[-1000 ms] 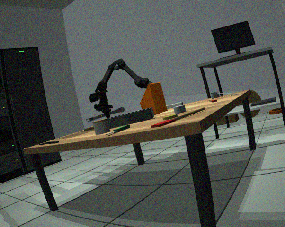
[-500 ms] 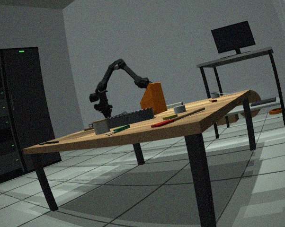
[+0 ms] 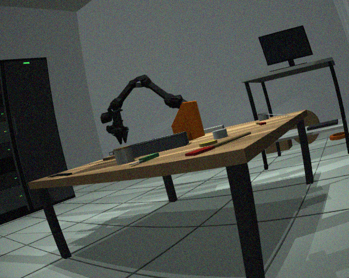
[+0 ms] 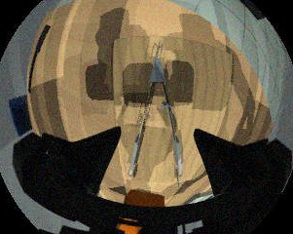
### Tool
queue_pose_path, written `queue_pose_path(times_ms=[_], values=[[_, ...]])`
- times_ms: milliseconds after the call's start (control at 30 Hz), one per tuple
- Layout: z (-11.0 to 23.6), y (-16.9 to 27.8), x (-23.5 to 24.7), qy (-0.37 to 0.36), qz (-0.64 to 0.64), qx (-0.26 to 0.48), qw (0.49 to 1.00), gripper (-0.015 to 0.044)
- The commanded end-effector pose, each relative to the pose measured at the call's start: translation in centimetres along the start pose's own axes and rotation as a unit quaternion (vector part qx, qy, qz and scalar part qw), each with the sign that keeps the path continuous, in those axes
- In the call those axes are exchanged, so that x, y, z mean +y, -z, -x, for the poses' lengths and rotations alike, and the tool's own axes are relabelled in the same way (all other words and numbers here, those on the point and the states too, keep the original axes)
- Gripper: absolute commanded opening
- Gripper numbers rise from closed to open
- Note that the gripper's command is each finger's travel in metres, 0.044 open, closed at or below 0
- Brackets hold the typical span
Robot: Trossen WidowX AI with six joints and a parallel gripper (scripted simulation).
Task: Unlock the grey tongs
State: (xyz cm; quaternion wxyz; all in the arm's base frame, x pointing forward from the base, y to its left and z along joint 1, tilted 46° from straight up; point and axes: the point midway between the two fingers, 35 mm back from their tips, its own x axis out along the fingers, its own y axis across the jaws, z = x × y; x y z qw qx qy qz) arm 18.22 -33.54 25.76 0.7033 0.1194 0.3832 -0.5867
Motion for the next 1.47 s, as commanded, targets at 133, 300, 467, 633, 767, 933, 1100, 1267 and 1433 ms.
queue_pose_path(times_ms=[133, 300, 467, 633, 767, 933, 1100, 1267, 1433], values=[[3.7, -5.1, 0.0, 0.0, -0.004, -0.005, 1.0, 0.044], [6.1, -7.4, -0.1, -0.002, -0.003, -0.006, 1.0, 0.044], [8.3, -9.0, -0.3, -0.002, -0.003, -0.006, 1.0, 0.044], [9.1, -9.3, -0.3, 0.001, -0.002, -0.007, 1.0, 0.044], [11.4, -8.4, 0.2, 0.045, 0.015, -0.013, 0.999, 0.044], [13.3, -7.9, 0.3, 0.077, 0.028, -0.025, 0.996, 0.044], [13.3, -7.9, 0.3, 0.077, 0.028, -0.025, 0.996, 0.044], [13.3, -7.9, 0.3, 0.077, 0.028, -0.025, 0.996, 0.044], [13.3, -7.9, 0.3, 0.077, 0.028, -0.025, 0.996, 0.044]])
